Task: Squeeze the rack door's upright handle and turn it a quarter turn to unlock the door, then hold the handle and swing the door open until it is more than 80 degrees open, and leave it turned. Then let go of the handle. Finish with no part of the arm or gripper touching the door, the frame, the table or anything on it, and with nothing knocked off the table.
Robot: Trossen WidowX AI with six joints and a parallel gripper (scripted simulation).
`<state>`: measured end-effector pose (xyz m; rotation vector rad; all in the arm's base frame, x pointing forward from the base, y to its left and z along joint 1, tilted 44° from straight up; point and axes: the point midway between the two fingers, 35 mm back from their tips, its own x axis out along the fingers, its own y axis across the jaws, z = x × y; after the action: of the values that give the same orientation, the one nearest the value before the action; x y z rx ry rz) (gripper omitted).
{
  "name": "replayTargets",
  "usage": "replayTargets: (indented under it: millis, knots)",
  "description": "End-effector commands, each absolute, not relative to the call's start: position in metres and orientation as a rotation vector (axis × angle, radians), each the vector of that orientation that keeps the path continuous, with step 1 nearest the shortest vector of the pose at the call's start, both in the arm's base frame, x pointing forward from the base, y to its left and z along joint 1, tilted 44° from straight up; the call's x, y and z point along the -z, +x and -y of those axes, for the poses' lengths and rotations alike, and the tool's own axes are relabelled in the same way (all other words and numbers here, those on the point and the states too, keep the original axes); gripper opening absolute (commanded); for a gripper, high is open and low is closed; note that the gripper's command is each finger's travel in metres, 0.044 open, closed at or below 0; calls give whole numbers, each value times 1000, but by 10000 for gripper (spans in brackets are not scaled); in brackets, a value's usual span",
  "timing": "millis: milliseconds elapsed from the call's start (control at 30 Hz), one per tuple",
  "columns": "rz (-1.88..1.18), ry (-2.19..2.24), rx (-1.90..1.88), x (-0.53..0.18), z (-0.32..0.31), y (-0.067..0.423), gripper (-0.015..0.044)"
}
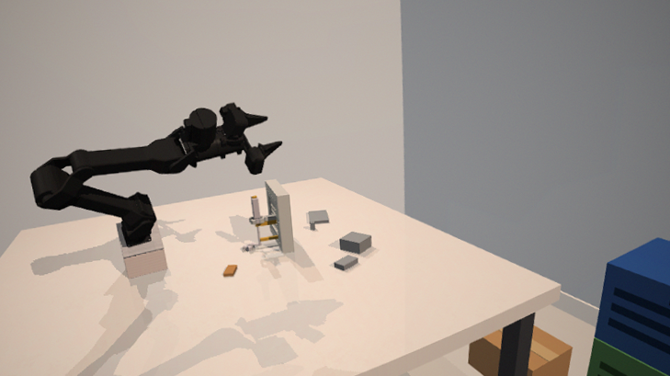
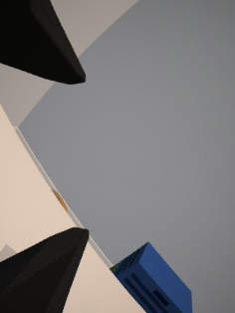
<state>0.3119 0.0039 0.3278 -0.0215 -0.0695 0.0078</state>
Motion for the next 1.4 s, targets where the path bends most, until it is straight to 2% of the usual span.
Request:
replayTargets:
  millis: [0,100,667,1367]
  knots:
    - [65,-20,-7,-327,-4,313,374]
    - [-6,7,7,-317,-4,321,295]
    - [-501,117,160,-238,-5,356,295]
    - [-1020,35,449,-163,-6,348,295]
